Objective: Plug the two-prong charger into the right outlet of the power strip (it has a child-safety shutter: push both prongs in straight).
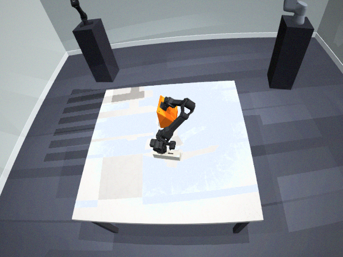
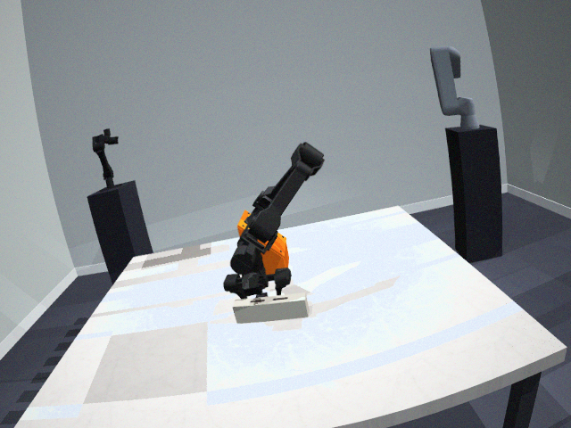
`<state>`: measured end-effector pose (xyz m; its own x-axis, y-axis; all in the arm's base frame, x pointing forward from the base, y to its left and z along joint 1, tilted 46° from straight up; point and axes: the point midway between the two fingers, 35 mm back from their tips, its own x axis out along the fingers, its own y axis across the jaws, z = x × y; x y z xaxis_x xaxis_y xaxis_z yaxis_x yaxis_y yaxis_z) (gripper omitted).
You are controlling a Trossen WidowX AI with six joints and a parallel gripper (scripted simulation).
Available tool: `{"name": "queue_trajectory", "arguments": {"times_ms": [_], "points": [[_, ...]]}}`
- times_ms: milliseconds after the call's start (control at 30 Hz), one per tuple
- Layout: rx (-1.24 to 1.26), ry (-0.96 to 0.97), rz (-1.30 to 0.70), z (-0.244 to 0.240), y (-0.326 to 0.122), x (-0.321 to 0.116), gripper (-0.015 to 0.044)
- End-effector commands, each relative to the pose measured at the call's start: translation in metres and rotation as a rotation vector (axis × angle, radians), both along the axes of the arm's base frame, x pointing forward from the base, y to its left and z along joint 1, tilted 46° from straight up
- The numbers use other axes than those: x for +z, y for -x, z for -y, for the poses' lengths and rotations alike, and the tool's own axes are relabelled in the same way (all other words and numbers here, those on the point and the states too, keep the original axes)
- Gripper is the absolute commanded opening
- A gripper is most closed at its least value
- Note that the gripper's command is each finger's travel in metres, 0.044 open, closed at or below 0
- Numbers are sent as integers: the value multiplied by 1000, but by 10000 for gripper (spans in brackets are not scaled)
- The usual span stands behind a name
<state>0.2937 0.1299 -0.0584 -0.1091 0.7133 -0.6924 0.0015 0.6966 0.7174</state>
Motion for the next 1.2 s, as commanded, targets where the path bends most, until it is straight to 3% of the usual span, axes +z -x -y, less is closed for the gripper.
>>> {"name": "queue_trajectory", "arguments": {"times_ms": [0,1167], "points": [[-2,3,3,0,1,1,440],[-3,4,5,1,33,1,440]]}}
